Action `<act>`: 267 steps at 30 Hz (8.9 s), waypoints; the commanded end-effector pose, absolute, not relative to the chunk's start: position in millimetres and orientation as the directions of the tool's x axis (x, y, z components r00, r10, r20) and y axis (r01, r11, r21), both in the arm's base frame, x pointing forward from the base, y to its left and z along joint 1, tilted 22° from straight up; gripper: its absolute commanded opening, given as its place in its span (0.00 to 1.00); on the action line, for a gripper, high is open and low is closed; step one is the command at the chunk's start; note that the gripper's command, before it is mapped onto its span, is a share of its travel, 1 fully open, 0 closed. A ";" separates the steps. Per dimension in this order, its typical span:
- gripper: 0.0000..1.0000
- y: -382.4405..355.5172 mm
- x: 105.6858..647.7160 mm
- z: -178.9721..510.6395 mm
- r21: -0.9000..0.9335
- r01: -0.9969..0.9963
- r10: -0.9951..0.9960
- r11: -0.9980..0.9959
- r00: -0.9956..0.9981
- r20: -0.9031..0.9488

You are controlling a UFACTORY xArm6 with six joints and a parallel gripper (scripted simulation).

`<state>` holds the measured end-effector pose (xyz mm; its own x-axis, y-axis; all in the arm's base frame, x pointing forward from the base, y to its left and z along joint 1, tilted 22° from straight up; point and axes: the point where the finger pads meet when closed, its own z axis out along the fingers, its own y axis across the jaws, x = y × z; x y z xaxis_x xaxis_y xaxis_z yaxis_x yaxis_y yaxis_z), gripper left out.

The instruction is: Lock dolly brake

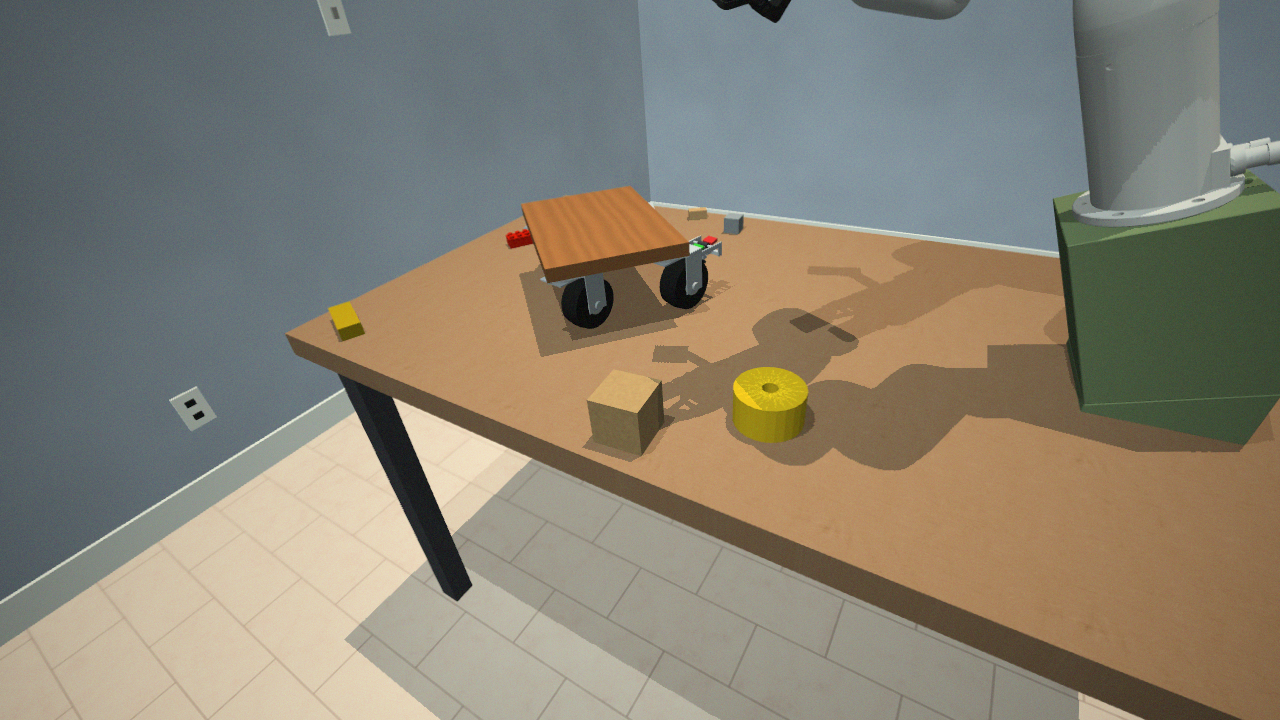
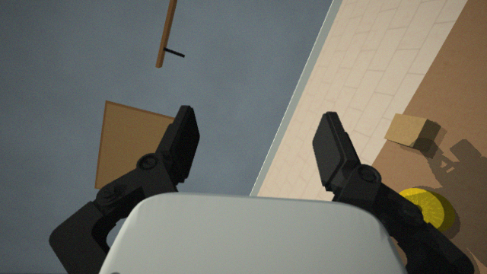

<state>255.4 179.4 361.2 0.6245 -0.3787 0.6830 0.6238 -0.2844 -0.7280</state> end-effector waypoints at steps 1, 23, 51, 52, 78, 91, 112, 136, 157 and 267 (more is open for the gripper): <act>1.00 179.3 255.4 361.7 -0.727 0.625 -0.379 -0.284 0.623 0.684; 0.00 185.2 254.9 355.1 -0.683 0.664 -0.303 -0.304 0.612 0.730; 0.00 136.8 285.6 209.9 0.239 0.945 0.734 0.222 -0.323 0.597; 0.00 120.6 298.1 199.6 0.293 0.892 0.750 0.343 -0.448 0.486; 0.00 -14.0 454.5 191.2 0.114 0.194 0.222 0.974 -0.910 -0.349; 0.00 -12.3 466.7 153.8 0.113 0.195 0.223 0.974 -0.910 -0.349; 0.00 -12.3 466.7 153.8 0.113 0.195 0.223 0.974 -0.910 -0.349; 0.00 -12.2 468.1 150.5 0.113 0.195 0.222 0.974 -0.910 -0.349; 0.00 -11.0 481.2 119.3 0.113 0.195 0.222 0.974 -0.910 -0.349; 0.00 -9.5 500.2 76.6 0.113 0.195 0.222 0.974 -0.910 -0.349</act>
